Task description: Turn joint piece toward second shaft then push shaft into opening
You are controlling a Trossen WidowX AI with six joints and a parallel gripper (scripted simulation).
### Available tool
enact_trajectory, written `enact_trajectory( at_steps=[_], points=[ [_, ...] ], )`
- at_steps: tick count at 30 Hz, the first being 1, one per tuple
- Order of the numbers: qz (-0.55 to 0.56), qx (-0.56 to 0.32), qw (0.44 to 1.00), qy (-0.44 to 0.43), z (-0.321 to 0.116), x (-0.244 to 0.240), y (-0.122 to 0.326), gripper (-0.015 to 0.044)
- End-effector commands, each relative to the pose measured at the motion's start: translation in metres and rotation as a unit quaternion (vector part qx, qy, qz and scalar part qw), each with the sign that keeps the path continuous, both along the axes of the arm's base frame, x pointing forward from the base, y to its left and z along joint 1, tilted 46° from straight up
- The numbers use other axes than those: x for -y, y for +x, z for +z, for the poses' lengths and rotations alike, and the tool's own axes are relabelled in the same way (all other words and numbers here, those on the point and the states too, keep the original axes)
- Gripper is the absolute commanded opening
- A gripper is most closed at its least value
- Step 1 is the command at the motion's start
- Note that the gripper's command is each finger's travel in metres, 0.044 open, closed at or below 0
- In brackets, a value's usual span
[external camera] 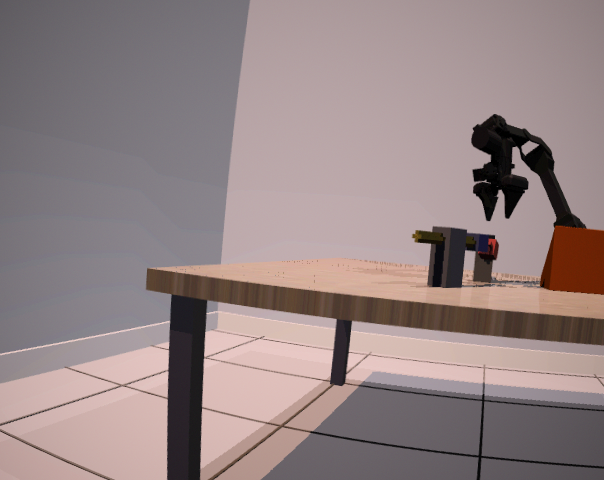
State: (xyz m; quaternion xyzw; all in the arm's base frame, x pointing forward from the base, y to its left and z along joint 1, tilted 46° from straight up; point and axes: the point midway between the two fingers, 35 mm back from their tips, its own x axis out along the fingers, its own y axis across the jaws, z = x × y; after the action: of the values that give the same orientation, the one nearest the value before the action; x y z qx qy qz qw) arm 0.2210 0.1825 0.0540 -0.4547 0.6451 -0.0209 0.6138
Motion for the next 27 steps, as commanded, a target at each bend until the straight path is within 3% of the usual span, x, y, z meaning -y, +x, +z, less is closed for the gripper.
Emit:
enact_trajectory(
  at_steps=[1, 27],
  points=[
    [0.046, -0.03, 0.998, 0.008, 0.002, 0.002, 0.0, 0.044],
    [0.321, -0.191, 0.928, 0.003, -0.003, 0.012, 0.001, 0.044]
  ],
)
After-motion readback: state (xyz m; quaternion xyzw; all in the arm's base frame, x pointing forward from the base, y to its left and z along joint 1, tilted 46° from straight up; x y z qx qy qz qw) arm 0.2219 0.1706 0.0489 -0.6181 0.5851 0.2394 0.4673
